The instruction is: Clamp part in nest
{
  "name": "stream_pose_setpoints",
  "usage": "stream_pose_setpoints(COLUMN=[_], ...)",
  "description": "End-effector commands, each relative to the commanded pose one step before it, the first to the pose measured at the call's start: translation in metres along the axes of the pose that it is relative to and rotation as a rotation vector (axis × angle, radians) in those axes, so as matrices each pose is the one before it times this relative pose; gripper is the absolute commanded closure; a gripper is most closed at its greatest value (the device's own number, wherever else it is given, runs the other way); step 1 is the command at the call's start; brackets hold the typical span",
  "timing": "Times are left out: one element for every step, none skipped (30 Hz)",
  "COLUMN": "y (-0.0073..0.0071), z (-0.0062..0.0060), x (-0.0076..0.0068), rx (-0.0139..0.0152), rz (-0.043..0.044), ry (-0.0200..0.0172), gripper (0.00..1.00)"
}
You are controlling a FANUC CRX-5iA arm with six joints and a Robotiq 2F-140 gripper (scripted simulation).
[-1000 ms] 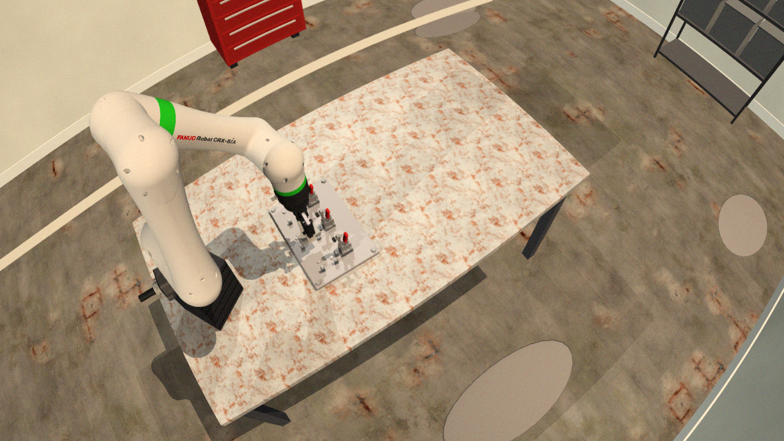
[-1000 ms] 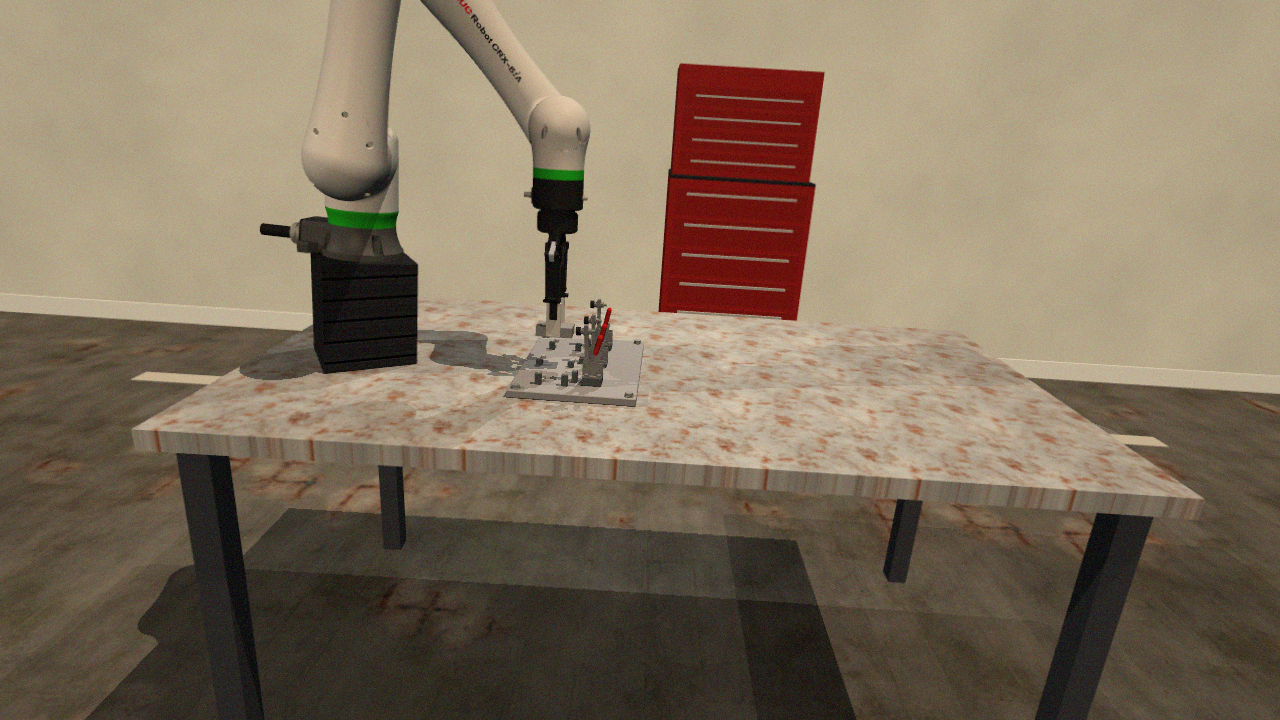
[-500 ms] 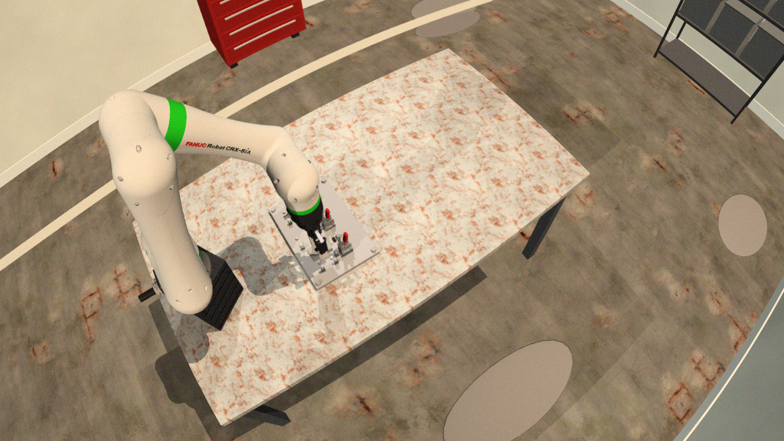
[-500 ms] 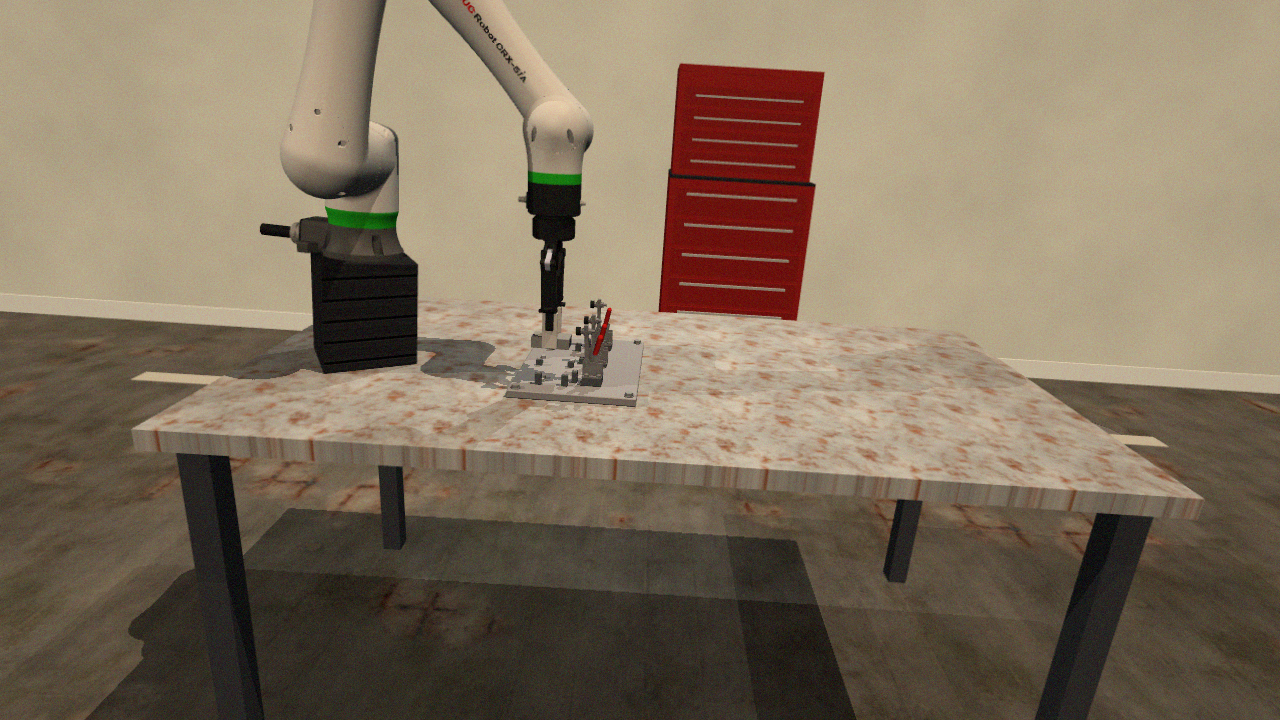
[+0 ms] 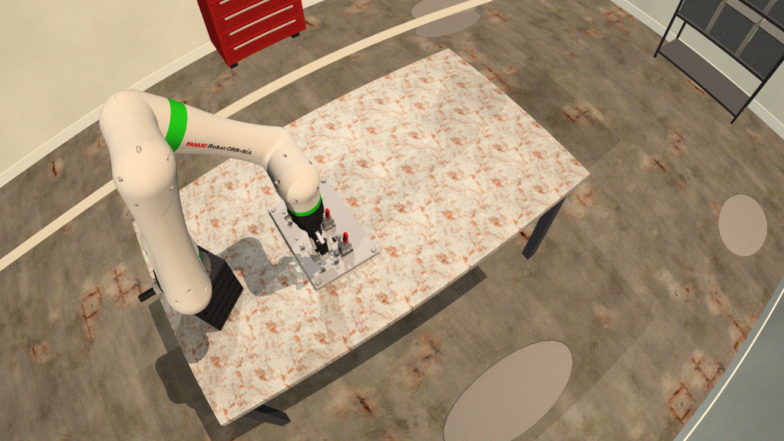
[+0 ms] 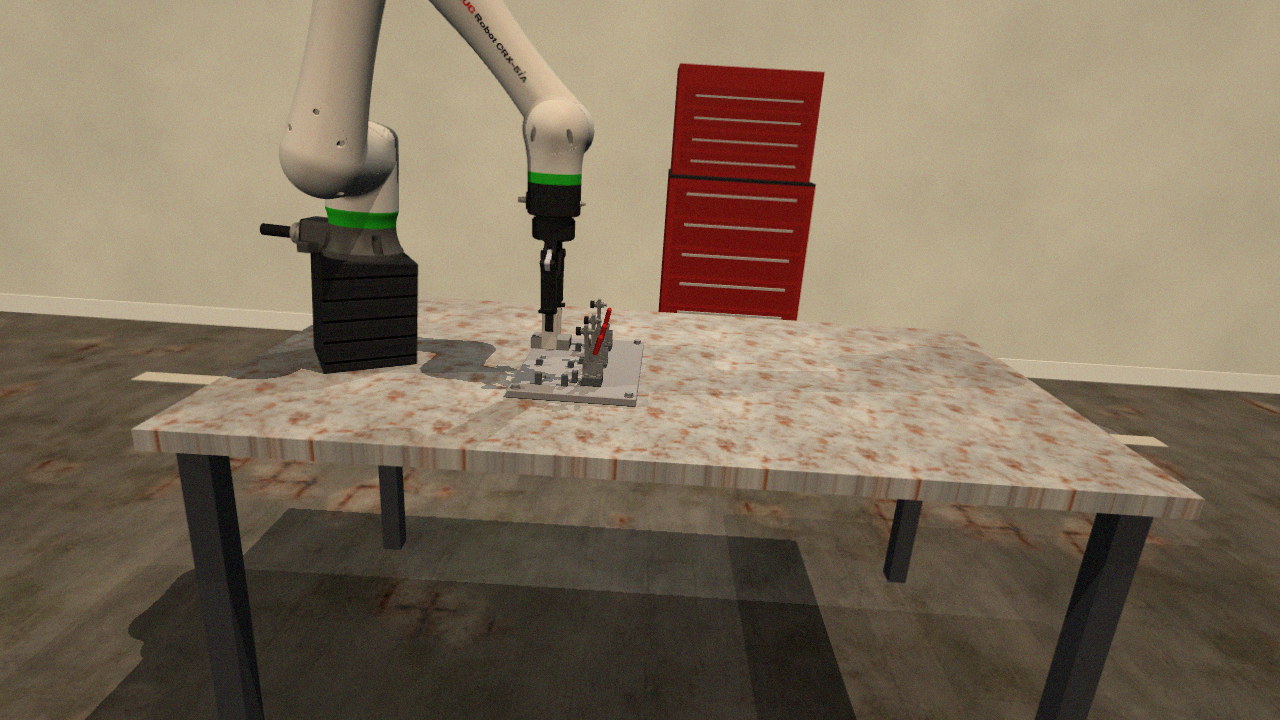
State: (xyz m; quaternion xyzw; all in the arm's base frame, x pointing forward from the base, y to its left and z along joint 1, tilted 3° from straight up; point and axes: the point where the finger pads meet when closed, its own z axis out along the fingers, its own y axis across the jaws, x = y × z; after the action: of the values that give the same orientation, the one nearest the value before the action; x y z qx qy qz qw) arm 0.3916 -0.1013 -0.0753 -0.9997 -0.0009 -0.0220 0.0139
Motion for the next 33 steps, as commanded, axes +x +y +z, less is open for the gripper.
stream_pose_setpoints(y=[0.00008, 0.00000, 0.00000, 0.00000, 0.00000, 0.00000, 0.00000, 0.00000, 0.00000, 0.00000, 0.00000, 0.00000, 0.00000, 0.00000, 0.00000, 0.00000, 0.00000, 0.00000, 0.00000, 0.00000, 0.00000, 0.00000, 0.00000, 0.00000, 0.00000, 0.00000, 0.00000, 0.00000, 0.00000, 0.00000, 0.00000, 0.00000, 0.00000], z=[-0.00012, 0.00000, 0.00000, 0.00000, 0.00000, 0.00000, 0.00000, 0.00000, 0.00000, 0.00000, 0.00000, 0.00000, 0.00000, 0.00000, 0.00002, 0.00005, 0.00009, 0.00014, 0.00020, 0.00027, 0.00034, 0.00042, 0.00050, 0.00059, 0.00068, 0.00000, 0.00000, 0.00077, 0.00086, 0.00094, 0.00103, 0.00112, 0.00120], x=[0.00018, 0.00000, 0.00000, 0.00000, 0.00000, 0.00000, 0.00000, 0.00000, 0.00000, 0.00000, 0.00000, 0.00000, 0.00000, 0.00000, 0.00000, 0.00000, 0.00001, 0.00001, 0.00001, 0.00002, 0.00002, 0.00002, 0.00003, 0.00003, 0.00004, 0.00000, 0.00000, 0.00004, 0.00004, 0.00006, 0.00006, 0.00006, 0.00006], rx=[-0.00017, 0.00000, 0.00000, 0.00000, 0.00000, 0.00000, 0.00000, 0.00000, 0.00000, 0.00000, 0.00000, 0.00000, 0.00000, 0.00000, 0.00000, 0.00000, 0.00000, 0.00000, 0.00000, 0.00000, 0.00000, 0.00000, 0.00000, 0.00000, 0.00000, 0.00000, 0.00000, 0.00000, 0.00000, 0.00000, 0.00000, 0.00000, 0.00000], rz=[0.00003, 0.00000, 0.00000, -0.00002, -0.00004, -0.00005, -0.00005, -0.00005, 0.00000, 0.00000, -0.00004, -0.00002, 0.00000, 0.00000, 0.00000, 0.00000, 0.00000, 0.00000, 0.00000, 0.00000, 0.00000, 0.00000, 0.00000, 0.00000, 0.00000, 0.00000, 0.00000, 0.00000, 0.00000, 0.00000, 0.00000, 0.00000, 0.00000], ry=[0.00032, 0.00000, 0.00000, 0.00000, 0.00000, 0.00000, 0.00000, 0.00000, 0.00000, 0.00000, 0.00000, 0.00000, 0.00000, 0.00000, 0.00000, 0.00000, 0.00000, 0.00000, 0.00000, 0.00000, 0.00000, 0.00000, 0.00000, 0.00000, 0.00000, 0.00000, 0.00000, 0.00000, 0.00000, 0.00000, 0.00000, 0.00000, 0.00000], gripper=[1.00, 1.00, 1.00, 1.00, 1.00, 1.00, 1.00, 1.00, 1.00, 1.00, 1.00, 1.00, 1.00, 1.00, 1.00, 1.00, 1.00, 1.00, 1.00, 1.00, 1.00, 1.00, 1.00, 1.00, 1.00, 1.00, 1.00, 1.00, 1.00, 1.00, 1.00, 1.00, 1.00])
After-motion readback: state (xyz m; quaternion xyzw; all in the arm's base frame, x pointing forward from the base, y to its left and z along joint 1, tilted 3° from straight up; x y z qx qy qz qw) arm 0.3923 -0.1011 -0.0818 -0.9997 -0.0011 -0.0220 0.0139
